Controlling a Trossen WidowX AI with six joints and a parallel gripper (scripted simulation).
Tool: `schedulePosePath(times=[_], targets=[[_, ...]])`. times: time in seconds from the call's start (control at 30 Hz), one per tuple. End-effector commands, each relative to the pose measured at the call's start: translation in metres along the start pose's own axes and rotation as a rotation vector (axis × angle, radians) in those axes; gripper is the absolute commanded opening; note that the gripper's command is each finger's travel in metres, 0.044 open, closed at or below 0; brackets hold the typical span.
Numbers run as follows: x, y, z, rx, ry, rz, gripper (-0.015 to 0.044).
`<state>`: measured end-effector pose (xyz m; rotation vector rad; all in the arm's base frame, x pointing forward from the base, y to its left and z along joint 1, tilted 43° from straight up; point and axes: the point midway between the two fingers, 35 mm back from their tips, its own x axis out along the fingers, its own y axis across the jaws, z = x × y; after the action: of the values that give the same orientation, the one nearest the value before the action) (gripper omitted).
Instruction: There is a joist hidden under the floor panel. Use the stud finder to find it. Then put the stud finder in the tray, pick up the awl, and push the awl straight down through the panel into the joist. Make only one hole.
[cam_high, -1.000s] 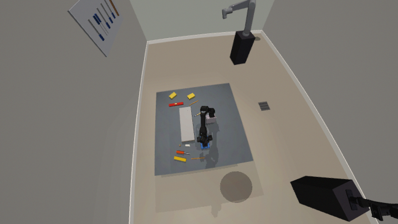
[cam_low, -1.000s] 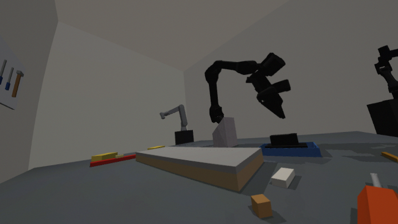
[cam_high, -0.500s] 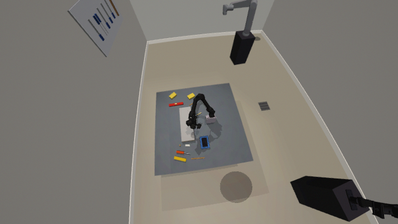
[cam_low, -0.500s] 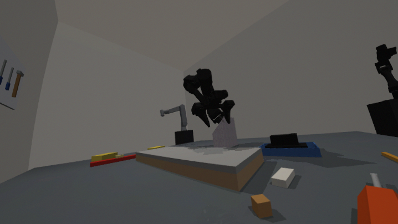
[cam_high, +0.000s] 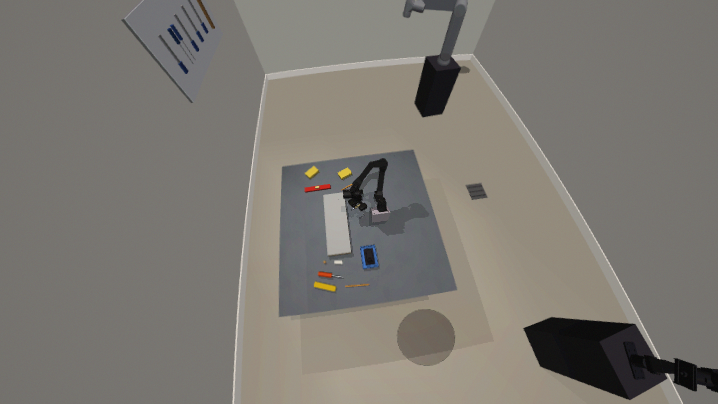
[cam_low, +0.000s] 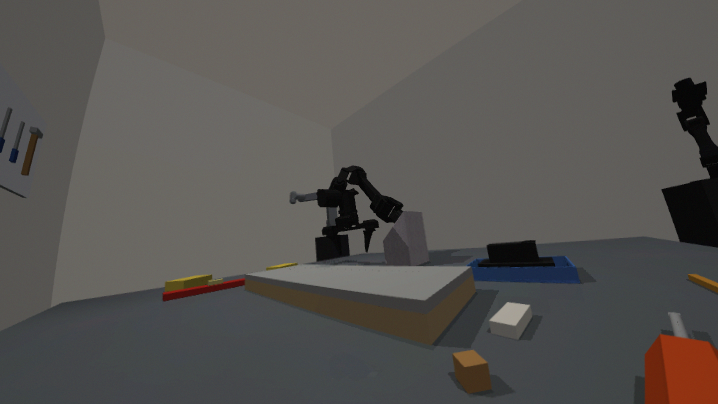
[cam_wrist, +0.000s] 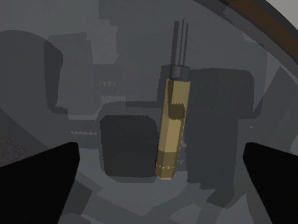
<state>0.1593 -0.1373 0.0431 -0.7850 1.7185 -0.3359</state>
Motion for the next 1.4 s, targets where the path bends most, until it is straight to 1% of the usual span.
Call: schedulePosePath(times=[0.0,0.5,1.37], targets=[[0.007,-0.003,-0.032,0.071,0.054,-0.023,0.044],[0.008,-0.007,-0.025,0.071,0.054,-0.023,0.044],[0.049,-0.008,-0.024,0.071,0.054,-0.022,0.044]])
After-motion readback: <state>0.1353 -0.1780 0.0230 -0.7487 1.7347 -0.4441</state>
